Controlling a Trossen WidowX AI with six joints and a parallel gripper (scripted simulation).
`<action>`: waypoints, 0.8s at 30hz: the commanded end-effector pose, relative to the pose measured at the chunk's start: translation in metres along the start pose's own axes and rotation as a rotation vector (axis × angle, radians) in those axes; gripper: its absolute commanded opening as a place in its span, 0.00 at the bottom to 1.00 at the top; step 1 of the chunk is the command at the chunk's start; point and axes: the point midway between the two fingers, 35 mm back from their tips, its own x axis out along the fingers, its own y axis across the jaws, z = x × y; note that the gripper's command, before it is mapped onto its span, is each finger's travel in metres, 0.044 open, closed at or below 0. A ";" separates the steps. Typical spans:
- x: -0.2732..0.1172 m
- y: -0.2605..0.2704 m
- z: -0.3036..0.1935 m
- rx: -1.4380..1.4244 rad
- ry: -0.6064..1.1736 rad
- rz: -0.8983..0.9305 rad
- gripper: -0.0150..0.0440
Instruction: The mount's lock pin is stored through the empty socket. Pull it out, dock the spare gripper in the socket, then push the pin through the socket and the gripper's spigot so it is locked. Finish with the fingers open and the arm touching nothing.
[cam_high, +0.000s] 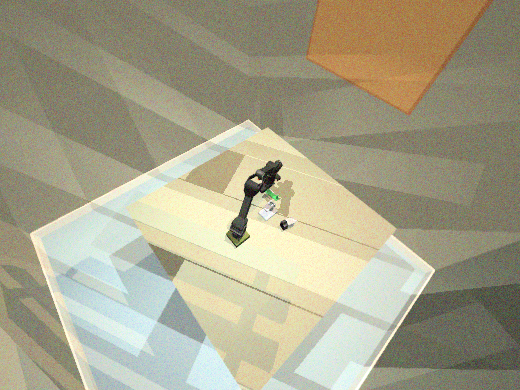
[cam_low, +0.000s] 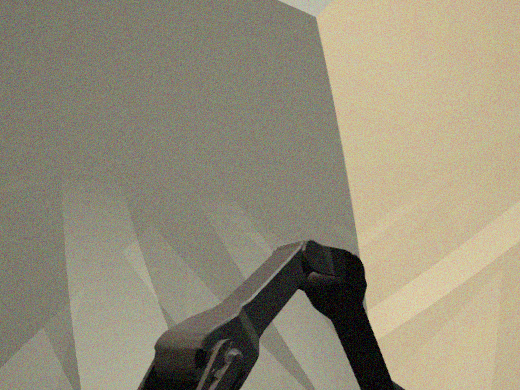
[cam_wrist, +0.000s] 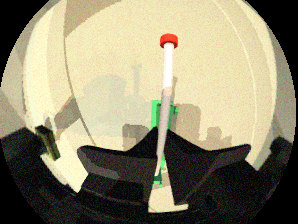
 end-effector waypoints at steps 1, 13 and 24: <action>-0.009 0.000 0.001 0.000 -0.001 -0.002 0.25; -0.010 0.003 0.000 0.001 0.002 0.009 0.25; -0.019 -0.002 -0.025 -0.002 0.005 0.008 0.25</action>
